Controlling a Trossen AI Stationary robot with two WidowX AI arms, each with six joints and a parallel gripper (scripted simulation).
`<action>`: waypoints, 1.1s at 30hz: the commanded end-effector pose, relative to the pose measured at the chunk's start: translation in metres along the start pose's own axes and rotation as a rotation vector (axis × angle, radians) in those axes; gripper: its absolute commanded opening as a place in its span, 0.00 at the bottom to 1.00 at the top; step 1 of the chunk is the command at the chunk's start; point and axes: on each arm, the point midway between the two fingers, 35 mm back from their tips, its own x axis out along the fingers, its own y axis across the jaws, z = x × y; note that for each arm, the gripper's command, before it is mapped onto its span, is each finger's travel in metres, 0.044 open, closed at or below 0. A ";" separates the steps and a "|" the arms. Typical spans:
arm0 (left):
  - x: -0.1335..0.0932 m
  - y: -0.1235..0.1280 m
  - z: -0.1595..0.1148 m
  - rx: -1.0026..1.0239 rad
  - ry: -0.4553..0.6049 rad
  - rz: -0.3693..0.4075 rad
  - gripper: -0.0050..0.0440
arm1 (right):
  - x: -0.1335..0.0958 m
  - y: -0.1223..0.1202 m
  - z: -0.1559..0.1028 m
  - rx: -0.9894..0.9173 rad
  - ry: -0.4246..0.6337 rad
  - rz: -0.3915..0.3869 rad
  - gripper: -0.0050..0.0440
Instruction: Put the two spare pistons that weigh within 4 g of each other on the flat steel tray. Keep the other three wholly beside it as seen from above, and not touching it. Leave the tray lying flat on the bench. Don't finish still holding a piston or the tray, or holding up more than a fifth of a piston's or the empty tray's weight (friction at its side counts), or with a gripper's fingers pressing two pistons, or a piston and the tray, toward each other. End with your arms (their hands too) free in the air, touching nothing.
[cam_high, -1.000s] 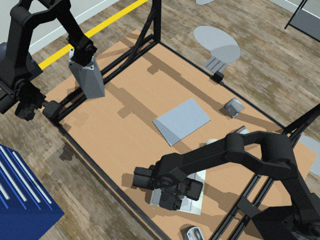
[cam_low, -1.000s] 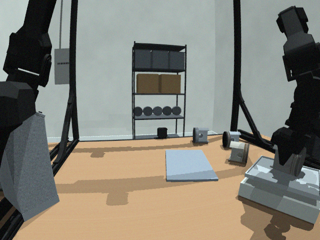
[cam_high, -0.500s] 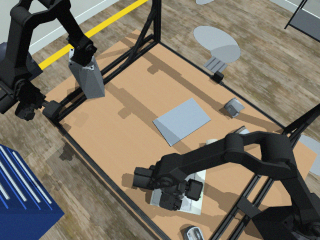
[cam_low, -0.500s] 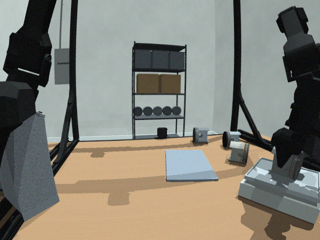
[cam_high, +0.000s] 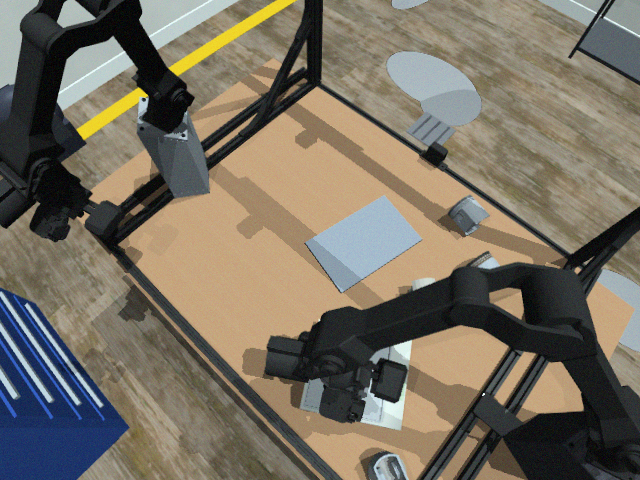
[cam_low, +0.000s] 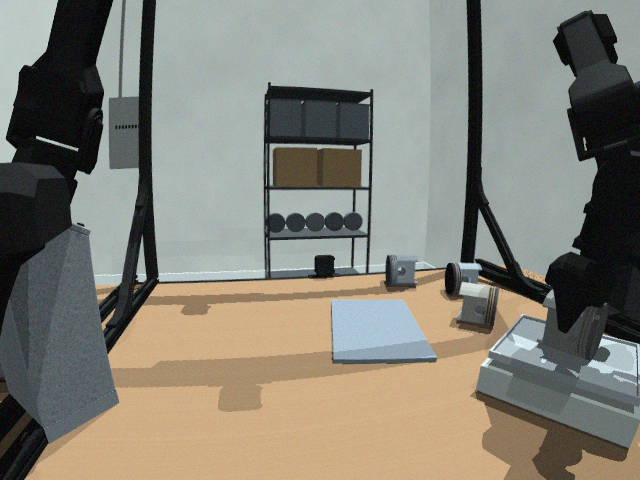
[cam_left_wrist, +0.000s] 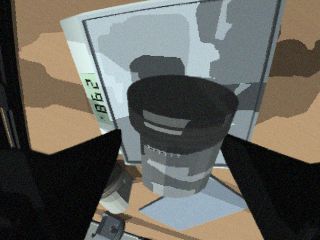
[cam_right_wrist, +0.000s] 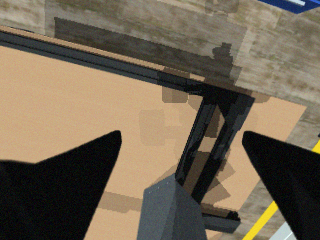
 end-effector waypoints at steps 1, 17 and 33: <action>-0.010 -0.002 -0.001 0.007 -0.001 -0.010 0.87 | 0.000 0.000 0.000 0.000 0.001 0.001 1.00; -0.033 -0.002 -0.001 0.007 -0.001 -0.010 0.87 | 0.000 0.000 0.000 0.000 0.001 0.001 1.00; -0.056 -0.002 -0.001 0.007 -0.001 -0.010 0.87 | 0.000 0.000 0.000 0.000 0.001 0.001 1.00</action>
